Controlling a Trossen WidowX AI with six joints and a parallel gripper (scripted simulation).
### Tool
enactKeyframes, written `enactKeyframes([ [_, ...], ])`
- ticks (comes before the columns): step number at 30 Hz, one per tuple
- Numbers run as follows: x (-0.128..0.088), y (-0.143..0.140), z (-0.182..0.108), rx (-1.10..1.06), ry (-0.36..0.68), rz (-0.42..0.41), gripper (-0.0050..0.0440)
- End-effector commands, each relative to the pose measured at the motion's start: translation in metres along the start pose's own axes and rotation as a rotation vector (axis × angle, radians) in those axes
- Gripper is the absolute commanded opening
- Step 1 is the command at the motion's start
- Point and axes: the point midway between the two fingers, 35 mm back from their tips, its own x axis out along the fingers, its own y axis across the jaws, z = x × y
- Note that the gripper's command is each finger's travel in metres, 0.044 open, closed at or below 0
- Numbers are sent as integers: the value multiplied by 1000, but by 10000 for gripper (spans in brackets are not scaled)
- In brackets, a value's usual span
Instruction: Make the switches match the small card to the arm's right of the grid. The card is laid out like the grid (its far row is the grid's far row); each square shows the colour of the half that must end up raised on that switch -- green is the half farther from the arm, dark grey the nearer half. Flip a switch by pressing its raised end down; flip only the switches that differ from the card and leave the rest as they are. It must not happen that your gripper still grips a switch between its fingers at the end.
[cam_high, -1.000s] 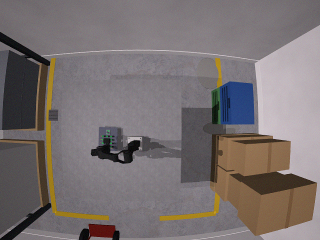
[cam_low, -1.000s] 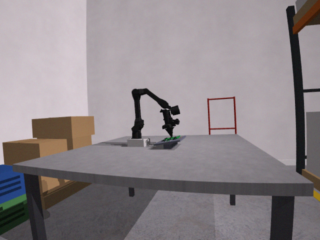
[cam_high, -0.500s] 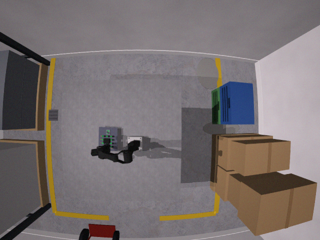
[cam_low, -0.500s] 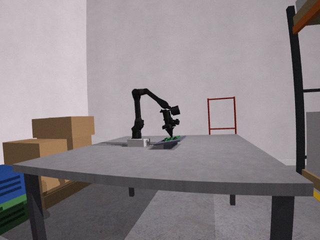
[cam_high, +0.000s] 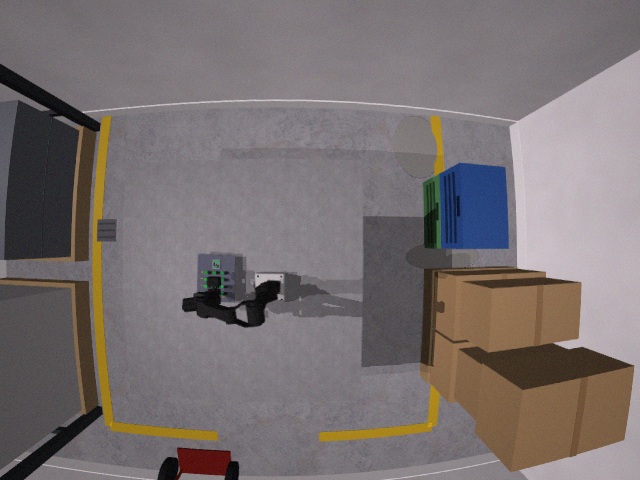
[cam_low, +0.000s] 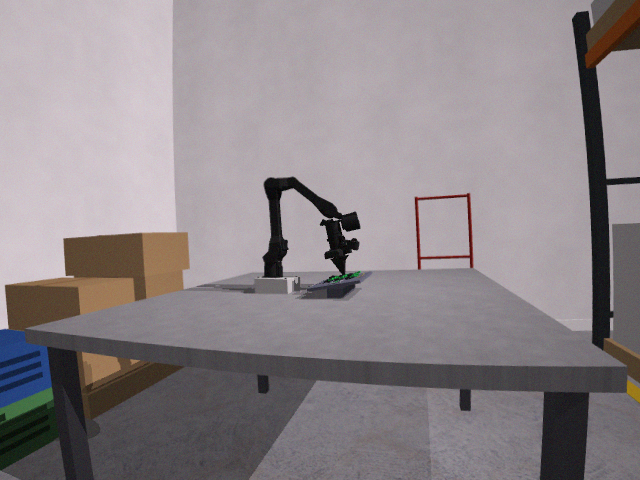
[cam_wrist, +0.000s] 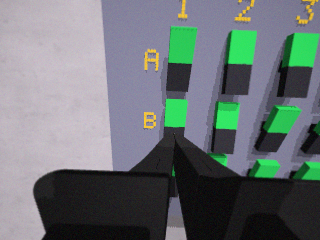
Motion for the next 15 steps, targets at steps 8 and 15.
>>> enactKeyframes([
  [8,2,0,0,4,0,-3,0],
  [15,-63,0,2,4,26,-3,0],
])
